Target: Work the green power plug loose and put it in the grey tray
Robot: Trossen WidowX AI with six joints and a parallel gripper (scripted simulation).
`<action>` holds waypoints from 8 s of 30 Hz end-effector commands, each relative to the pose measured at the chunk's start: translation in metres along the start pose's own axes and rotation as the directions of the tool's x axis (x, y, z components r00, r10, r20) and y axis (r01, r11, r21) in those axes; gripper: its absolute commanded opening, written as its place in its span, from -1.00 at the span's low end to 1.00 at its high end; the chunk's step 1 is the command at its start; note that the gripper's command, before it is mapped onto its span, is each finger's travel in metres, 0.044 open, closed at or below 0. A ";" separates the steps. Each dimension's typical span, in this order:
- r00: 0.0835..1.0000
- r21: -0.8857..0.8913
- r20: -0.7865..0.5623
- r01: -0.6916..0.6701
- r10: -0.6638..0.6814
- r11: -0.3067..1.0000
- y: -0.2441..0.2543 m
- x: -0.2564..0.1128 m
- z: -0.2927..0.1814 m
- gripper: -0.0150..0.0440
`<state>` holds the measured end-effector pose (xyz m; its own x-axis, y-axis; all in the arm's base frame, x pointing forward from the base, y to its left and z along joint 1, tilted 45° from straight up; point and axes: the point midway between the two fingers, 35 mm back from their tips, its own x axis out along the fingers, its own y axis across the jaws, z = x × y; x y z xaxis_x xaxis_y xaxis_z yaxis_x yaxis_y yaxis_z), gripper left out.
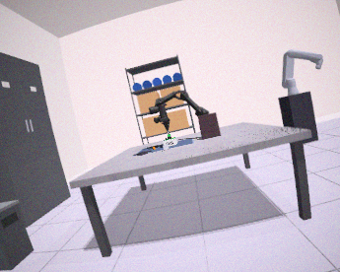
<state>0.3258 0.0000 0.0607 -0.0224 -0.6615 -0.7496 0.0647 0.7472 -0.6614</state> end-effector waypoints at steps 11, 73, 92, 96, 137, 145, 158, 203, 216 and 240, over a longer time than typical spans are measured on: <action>0.998 0.000 0.035 0.053 -0.053 0.999 0.006 -0.022 0.000 -0.49; 0.998 0.000 0.035 0.054 -0.054 0.999 0.004 0.020 0.001 -0.49; 0.997 0.001 0.035 0.075 -0.075 0.997 0.007 -0.001 0.000 -0.49; 0.999 -0.003 0.035 -0.035 0.035 0.999 -0.003 -0.003 0.000 -0.49; 0.998 0.000 0.036 0.055 -0.055 0.998 0.006 -0.011 0.000 -0.49; 0.981 0.005 0.035 0.189 -0.189 0.982 0.017 -0.011 0.000 -0.49; 0.996 -0.005 0.034 -0.082 0.082 0.997 -0.006 -0.016 0.000 -0.49; 0.998 0.000 0.035 0.054 -0.054 0.999 0.004 0.006 0.001 0.35; 0.998 0.000 0.035 0.054 -0.054 0.999 0.004 0.020 0.001 0.26; 0.997 0.000 0.035 0.062 -0.062 0.998 0.005 0.008 0.001 -0.49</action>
<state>0.3263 -0.0110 0.0448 0.0001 -0.7058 -0.7084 0.0700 0.7067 -0.7040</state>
